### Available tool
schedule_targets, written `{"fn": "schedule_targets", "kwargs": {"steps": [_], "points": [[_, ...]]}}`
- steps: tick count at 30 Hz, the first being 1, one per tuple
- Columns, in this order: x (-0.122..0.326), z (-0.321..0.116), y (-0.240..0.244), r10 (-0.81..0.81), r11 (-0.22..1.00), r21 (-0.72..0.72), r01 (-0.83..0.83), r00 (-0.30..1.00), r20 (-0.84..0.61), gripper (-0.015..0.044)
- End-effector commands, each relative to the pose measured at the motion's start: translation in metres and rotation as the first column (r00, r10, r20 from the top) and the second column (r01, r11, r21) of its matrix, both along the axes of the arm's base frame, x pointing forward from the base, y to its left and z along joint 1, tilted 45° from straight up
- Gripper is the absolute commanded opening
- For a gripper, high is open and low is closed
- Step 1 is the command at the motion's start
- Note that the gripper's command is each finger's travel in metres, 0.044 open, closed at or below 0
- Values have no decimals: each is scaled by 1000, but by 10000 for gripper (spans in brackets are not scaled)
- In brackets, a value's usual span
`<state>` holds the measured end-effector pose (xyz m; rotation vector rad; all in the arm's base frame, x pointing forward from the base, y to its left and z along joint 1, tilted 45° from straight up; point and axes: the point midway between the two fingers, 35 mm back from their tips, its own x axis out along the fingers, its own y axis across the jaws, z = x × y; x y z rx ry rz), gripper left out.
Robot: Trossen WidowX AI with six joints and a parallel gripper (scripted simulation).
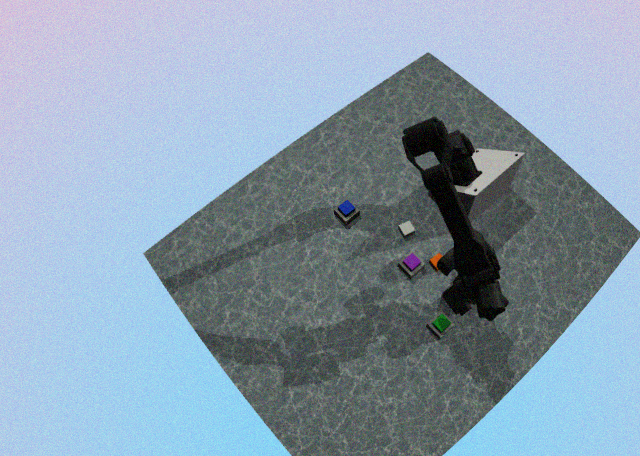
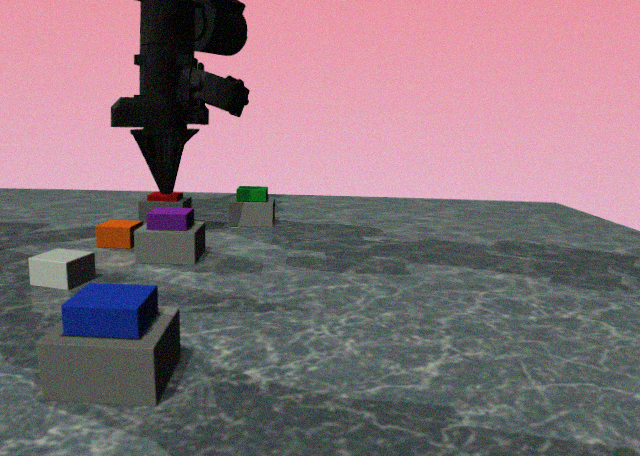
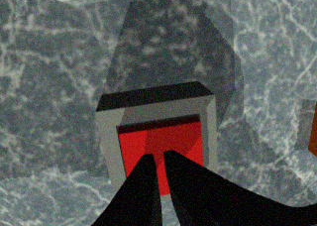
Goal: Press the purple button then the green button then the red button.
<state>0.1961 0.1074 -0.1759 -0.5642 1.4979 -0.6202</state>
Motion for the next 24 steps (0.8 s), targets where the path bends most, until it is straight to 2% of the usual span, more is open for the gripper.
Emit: {"fn": "schedule_targets", "kwargs": {"steps": [1, 10, 14, 18, 24], "points": [[-1, 0, -2, 6, 1000, -7, -6, 1000, -4, 20], [-1, 0, -2, 6, 1000, -7, -6, 1000, -4, 20], [0, 23, 21, 6, 1000, -5, -6, 1000, -4, 20], [0, 25, 22, 6, 1000, -5, -6, 1000, -5, 20], [35, 51, 52, 6, 1000, -5, -6, 1000, -3, 178]]}}
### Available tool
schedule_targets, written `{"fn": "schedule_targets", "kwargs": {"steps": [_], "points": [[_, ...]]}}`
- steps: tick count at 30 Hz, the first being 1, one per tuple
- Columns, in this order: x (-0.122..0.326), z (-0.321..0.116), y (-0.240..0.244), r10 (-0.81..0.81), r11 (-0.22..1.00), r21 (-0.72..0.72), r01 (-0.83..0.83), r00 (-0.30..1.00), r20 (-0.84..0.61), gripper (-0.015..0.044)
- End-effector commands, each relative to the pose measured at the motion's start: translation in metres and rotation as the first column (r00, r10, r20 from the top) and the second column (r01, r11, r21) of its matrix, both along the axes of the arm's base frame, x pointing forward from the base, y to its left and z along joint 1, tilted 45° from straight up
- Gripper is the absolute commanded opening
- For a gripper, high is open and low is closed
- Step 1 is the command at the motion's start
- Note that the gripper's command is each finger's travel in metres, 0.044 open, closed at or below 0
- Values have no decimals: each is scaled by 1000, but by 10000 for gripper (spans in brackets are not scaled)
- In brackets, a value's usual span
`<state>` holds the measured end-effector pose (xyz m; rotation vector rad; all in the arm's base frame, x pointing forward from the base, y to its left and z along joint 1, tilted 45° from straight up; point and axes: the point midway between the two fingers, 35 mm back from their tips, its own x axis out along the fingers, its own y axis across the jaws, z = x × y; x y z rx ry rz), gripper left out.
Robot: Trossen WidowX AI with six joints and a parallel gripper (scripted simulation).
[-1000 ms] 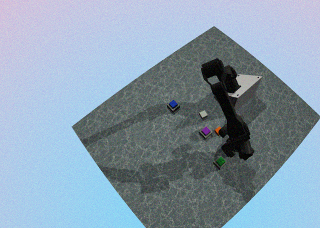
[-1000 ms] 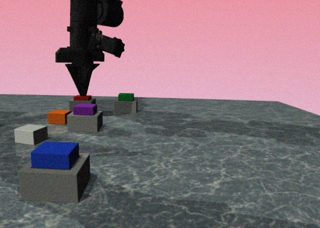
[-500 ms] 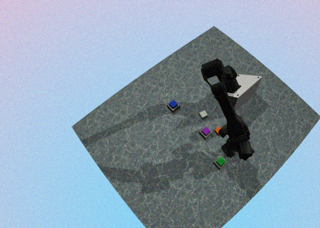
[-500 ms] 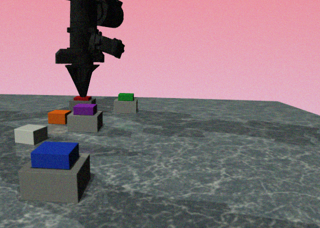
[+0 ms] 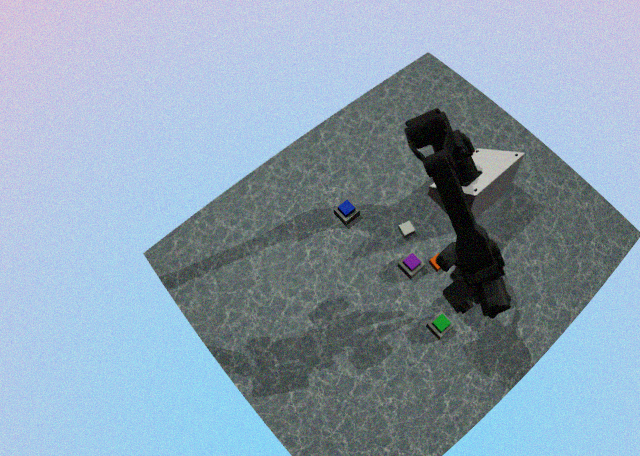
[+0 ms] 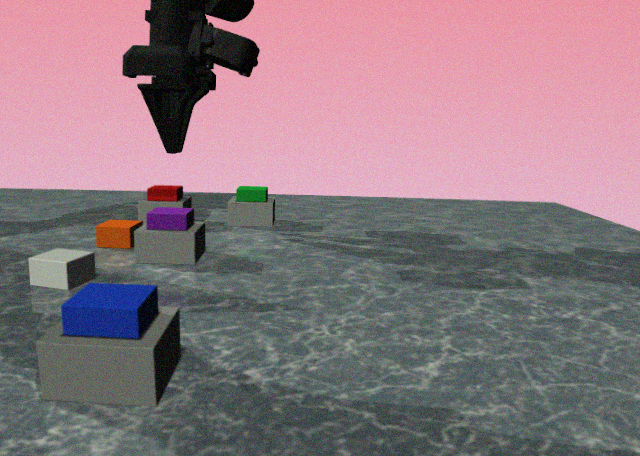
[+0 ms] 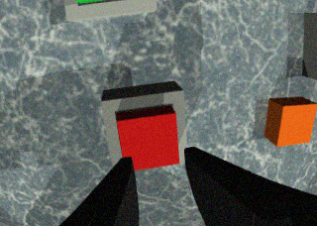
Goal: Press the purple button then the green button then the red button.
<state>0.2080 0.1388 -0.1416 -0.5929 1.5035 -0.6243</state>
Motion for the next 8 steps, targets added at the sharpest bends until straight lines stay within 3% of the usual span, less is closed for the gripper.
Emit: {"fn": "schedule_targets", "kwargs": {"steps": [1, 7, 8], "points": [[30, 24, 26, -4, 1000, 15, 4, 1000, 12, 204], [40, 34, 34, -4, 1000, 15, 4, 1000, 13, 361], [40, 34, 34, -4, 1000, 15, 4, 1000, 13, 361]]}}
